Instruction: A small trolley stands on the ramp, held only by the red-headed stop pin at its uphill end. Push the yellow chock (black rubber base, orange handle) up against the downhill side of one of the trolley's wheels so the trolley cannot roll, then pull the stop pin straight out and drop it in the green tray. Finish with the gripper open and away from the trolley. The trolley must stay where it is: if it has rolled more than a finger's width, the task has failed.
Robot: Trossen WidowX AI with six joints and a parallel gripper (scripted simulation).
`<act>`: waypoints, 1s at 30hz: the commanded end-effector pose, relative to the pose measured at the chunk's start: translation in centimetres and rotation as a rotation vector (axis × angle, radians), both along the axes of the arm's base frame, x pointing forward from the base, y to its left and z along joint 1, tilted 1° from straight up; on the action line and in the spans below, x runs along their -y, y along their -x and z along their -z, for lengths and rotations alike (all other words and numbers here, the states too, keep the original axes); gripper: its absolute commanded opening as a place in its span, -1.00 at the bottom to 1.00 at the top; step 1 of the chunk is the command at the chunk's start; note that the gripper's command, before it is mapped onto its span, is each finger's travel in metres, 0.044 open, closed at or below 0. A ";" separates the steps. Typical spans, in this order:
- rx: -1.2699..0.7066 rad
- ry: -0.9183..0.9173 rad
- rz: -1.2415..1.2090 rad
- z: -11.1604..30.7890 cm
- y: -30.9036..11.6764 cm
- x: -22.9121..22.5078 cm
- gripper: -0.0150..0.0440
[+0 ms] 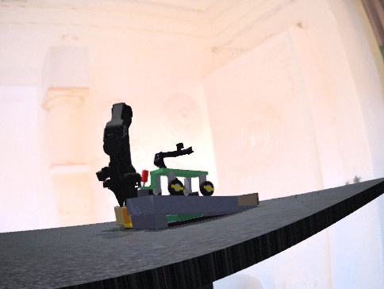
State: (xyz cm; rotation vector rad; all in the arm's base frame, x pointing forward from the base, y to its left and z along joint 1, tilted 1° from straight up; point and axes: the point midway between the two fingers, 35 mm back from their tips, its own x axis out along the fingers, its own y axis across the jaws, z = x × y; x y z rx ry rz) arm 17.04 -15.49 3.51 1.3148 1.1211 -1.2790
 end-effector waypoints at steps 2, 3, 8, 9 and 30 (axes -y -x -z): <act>0.001 -0.006 0.003 1.0 0.0 -0.1 0.15; 0.001 -0.006 0.003 1.1 0.0 -0.1 0.15; 0.001 -0.006 0.003 1.9 0.0 -0.2 0.15; 0.001 -0.006 0.003 2.0 0.0 -0.2 0.15; 0.001 -0.006 0.003 4.6 -0.1 -0.2 0.15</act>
